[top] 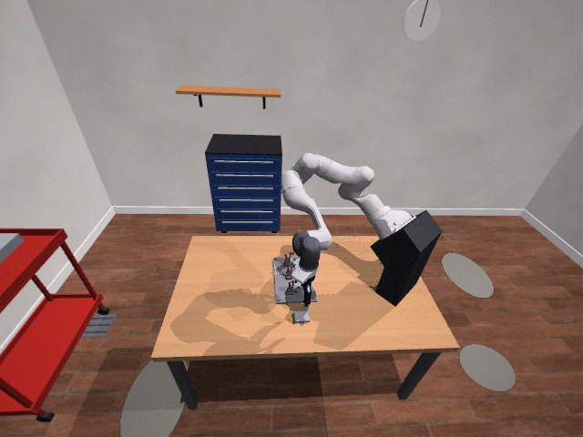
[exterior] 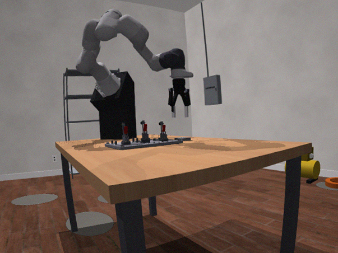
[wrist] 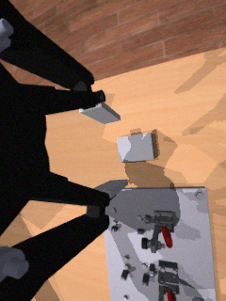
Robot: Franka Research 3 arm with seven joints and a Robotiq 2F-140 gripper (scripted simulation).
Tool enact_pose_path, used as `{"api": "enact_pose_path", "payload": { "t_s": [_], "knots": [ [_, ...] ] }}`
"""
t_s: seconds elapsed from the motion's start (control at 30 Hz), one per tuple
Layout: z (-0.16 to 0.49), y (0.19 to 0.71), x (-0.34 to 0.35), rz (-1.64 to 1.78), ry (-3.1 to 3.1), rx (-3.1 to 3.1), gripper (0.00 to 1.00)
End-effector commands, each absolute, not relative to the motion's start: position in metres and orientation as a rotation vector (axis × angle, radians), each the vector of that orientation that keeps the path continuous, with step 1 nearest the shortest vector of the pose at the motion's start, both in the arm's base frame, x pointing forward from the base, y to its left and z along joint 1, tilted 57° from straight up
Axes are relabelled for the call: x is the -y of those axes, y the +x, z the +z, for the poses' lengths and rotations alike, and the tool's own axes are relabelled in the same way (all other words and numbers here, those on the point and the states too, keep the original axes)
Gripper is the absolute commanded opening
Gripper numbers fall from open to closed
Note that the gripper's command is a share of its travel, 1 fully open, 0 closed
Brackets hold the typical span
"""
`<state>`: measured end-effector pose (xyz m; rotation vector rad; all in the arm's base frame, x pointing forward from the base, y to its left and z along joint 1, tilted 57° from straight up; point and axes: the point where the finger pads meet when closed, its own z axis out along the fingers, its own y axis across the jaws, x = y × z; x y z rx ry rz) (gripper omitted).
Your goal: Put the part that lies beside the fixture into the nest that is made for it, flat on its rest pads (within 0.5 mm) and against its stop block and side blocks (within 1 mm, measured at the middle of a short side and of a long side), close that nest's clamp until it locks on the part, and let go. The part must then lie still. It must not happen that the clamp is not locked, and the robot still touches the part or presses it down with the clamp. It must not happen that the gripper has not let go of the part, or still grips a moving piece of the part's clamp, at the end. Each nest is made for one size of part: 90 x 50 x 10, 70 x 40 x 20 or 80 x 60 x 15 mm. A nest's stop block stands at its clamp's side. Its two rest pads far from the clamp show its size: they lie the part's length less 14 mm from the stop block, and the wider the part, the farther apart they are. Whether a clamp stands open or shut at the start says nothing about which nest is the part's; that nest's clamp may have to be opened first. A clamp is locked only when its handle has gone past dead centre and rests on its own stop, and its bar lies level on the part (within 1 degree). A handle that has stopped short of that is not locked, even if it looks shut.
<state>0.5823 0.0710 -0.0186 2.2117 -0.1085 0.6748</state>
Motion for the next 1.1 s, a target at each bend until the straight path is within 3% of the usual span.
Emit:
{"api": "enact_pose_path", "payload": {
  "t_s": [0.0, 1.07],
  "knots": [
    [-0.028, 0.591, -0.065, 0.688, 2.224, 0.111, 0.58],
    [-0.072, 0.627, -0.007, 0.688, 2.224, 0.111, 0.58]
  ]
}}
